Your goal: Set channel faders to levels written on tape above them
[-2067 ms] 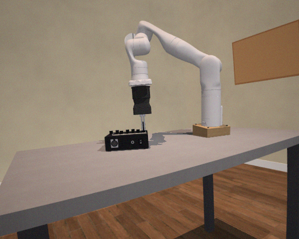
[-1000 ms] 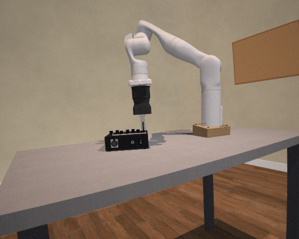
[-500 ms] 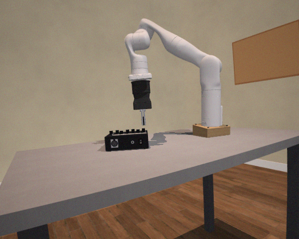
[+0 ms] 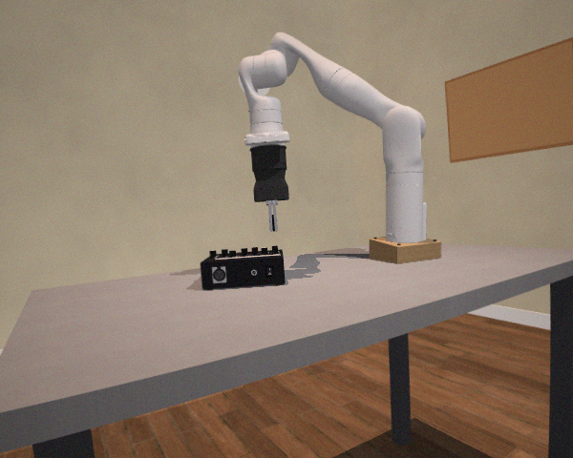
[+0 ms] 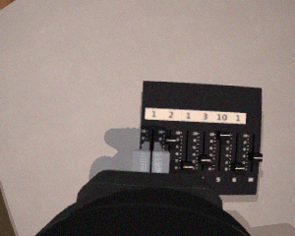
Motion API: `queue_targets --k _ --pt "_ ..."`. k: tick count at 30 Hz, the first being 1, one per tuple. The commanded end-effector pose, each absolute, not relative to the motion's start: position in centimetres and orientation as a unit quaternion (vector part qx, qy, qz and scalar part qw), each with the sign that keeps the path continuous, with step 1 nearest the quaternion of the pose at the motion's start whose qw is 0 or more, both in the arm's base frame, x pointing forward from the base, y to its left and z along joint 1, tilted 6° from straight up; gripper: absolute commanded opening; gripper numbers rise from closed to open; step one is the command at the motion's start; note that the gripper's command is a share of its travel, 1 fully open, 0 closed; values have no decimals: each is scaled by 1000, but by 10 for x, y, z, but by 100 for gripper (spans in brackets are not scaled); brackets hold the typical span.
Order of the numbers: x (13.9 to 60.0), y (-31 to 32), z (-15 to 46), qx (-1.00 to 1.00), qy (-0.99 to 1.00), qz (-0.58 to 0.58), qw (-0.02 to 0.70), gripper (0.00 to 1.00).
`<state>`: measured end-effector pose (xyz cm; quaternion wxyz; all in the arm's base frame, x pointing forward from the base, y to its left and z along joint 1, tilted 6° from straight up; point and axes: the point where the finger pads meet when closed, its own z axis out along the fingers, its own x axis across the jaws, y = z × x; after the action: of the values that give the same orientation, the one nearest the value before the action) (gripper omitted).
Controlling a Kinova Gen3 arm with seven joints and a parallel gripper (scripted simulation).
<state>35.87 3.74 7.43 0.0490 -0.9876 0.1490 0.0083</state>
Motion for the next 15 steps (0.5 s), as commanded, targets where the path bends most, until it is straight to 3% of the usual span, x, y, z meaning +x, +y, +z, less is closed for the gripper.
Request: queue_targets --k 1,15 --pt "359 37 75 -988 150 7 49 0" --pt "388 62 73 -988 150 7 48 0"
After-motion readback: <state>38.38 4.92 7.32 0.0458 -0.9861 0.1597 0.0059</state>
